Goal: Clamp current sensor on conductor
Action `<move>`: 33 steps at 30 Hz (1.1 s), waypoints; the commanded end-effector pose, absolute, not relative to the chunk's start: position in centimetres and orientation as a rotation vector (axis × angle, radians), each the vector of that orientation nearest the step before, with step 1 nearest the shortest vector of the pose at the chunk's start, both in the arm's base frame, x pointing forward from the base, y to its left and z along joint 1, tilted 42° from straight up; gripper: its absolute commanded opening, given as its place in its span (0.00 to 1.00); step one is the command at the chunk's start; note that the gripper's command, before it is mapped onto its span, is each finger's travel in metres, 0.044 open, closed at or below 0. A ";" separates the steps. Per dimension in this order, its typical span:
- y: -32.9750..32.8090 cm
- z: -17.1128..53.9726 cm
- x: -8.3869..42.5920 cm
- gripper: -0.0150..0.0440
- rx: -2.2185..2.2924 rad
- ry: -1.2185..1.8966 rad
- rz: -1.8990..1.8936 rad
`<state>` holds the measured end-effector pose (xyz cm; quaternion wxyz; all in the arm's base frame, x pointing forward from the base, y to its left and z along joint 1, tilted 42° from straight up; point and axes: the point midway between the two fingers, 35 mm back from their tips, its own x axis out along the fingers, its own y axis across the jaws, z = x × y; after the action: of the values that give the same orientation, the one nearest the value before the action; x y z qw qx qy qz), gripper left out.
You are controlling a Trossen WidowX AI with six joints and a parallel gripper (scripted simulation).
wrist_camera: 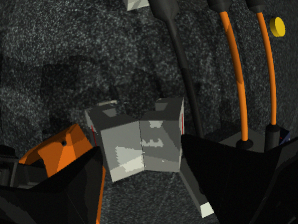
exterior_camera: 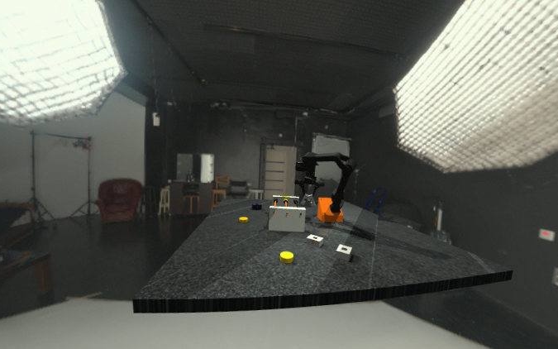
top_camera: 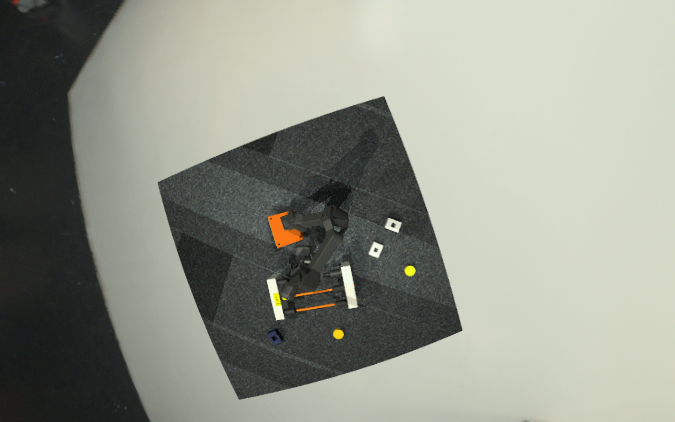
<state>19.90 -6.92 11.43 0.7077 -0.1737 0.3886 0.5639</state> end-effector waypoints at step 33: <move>-7.5 12.0 20.1 0.25 0.601 1.345 0.487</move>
<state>20.12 -7.48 12.01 0.7210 0.2401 0.6014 0.2466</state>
